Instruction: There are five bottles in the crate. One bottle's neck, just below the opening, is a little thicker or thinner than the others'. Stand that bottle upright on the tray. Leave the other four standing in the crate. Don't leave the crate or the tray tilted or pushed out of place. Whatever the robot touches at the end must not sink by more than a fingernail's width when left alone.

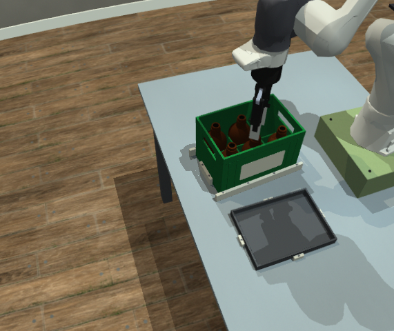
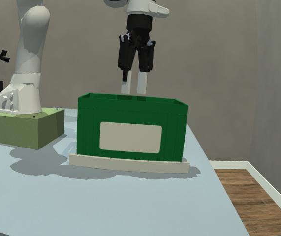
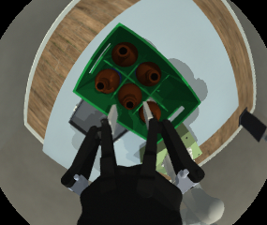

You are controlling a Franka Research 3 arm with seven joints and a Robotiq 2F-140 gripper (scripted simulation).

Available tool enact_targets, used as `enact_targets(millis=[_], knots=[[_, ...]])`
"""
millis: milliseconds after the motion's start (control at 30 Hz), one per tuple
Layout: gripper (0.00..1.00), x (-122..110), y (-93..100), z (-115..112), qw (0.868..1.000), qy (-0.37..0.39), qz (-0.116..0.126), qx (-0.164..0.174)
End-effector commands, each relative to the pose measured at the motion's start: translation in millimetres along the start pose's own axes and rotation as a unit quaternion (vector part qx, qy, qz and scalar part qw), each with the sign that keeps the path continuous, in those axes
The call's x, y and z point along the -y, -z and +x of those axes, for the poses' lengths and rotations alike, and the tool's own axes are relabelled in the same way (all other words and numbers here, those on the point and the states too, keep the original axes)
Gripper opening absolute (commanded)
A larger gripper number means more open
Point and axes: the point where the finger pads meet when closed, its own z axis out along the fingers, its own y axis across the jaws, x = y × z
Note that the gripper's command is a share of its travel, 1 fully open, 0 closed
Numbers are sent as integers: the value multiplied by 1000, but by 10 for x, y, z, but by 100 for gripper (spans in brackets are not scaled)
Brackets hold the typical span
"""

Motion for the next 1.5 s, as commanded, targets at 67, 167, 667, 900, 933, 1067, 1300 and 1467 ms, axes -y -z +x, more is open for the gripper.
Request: enact_targets(millis=[67,167,667,900,933,1067,1300,1467], knots=[[44,5,-5,-5,1000,3,1,0],[44,5,-5,-5,1000,3,1,0],[44,5,-5,-5,1000,3,1,0],[44,5,-18,-5,1000,3,1,0],[44,5,-22,-5,1000,3,1,0],[44,5,-39,-5,1000,3,1,0],[44,5,-92,-5,1000,3,1,0],[44,5,-151,-5,1000,3,1,0]])
